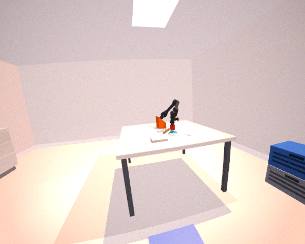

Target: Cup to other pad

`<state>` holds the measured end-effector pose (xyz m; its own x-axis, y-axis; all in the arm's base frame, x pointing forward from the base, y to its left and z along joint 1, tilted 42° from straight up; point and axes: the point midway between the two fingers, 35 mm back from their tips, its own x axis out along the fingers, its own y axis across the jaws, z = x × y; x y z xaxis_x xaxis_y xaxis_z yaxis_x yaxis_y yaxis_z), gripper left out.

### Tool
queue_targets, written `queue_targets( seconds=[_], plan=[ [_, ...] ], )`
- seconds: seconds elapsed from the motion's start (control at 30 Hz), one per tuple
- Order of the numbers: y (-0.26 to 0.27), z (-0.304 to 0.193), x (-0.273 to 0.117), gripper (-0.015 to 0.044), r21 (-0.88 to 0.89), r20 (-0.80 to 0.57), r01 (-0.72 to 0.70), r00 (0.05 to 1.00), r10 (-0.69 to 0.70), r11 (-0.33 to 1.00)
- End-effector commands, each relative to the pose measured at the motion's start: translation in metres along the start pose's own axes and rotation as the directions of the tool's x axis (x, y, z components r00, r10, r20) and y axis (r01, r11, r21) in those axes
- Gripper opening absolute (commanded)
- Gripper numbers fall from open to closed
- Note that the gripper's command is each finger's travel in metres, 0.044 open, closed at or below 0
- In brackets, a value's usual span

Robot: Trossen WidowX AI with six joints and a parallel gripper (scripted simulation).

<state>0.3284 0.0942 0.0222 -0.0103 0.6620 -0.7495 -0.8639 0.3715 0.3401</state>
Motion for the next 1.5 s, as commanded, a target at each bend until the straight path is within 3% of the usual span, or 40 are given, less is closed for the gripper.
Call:
queue_targets(
  seconds=[0.0, 0.87, 1.03, 1.47],
  plan=[
    [0.000, 0.000, 0.006, 0.0000, 0.007, 0.003, -0.003, 1.000, 0.003, 1.000],
    [0.001, 0.002, 0.024, 0.0000, 0.000, 0.001, -0.002, 1.000, 0.002, 1.000],
    [0.001, 0.002, 0.024, 0.0128, 0.000, 0.001, -0.002, 1.000, 0.002, 1.000],
    [0.000, 0.001, 0.012, 0.0128, 0.002, 0.001, -0.002, 1.000, 0.002, 1.000]
  ],
)
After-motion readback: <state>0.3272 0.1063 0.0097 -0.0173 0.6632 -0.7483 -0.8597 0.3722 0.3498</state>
